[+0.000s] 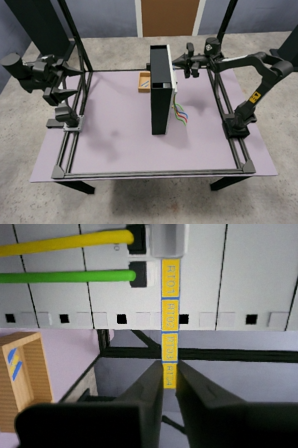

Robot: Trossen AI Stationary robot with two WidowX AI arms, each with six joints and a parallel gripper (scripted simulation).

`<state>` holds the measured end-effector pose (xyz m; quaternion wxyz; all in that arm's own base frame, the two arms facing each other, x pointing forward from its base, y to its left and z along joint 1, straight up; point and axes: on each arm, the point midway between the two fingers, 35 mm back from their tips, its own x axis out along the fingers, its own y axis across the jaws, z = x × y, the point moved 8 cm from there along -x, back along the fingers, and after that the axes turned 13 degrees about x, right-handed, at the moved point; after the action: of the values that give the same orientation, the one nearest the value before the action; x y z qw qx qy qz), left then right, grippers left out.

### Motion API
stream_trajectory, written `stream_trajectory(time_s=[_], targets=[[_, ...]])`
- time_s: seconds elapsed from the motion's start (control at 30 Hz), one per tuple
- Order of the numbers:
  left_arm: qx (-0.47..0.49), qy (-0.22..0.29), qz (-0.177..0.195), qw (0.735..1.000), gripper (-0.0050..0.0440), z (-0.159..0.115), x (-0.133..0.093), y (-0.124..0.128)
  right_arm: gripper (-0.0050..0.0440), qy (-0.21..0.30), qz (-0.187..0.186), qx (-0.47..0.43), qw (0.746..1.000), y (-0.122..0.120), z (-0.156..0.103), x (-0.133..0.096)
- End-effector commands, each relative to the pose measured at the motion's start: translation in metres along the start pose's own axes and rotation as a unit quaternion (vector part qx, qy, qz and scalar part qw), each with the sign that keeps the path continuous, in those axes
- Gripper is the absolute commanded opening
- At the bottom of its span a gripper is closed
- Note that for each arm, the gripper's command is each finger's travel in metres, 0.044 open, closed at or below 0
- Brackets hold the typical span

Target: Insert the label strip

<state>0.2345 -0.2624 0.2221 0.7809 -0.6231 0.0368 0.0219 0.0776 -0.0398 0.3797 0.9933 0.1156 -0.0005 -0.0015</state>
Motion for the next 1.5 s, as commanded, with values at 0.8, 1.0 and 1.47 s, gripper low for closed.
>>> stream_trajectory(time_s=[0.8, 1.0, 1.47], targets=[[-0.01, 0.0, -0.007, 1.0, -0.005, 0.0023, -0.0014, -0.0059, 0.044, 0.0, 0.002, -0.005, 1.0, 0.0009, 0.003, -0.0001], [-0.01, 0.0, -0.006, 1.0, -0.005, 0.0028, -0.0016, -0.0047, 0.044, 0.0, 0.002, -0.005, 1.0, 0.0009, 0.003, -0.0001], [-0.01, 0.0, -0.006, 1.0, -0.005, 0.0042, -0.0017, -0.0033, 0.044, 0.0, 0.002, -0.005, 1.0, 0.0009, 0.003, -0.0001]])
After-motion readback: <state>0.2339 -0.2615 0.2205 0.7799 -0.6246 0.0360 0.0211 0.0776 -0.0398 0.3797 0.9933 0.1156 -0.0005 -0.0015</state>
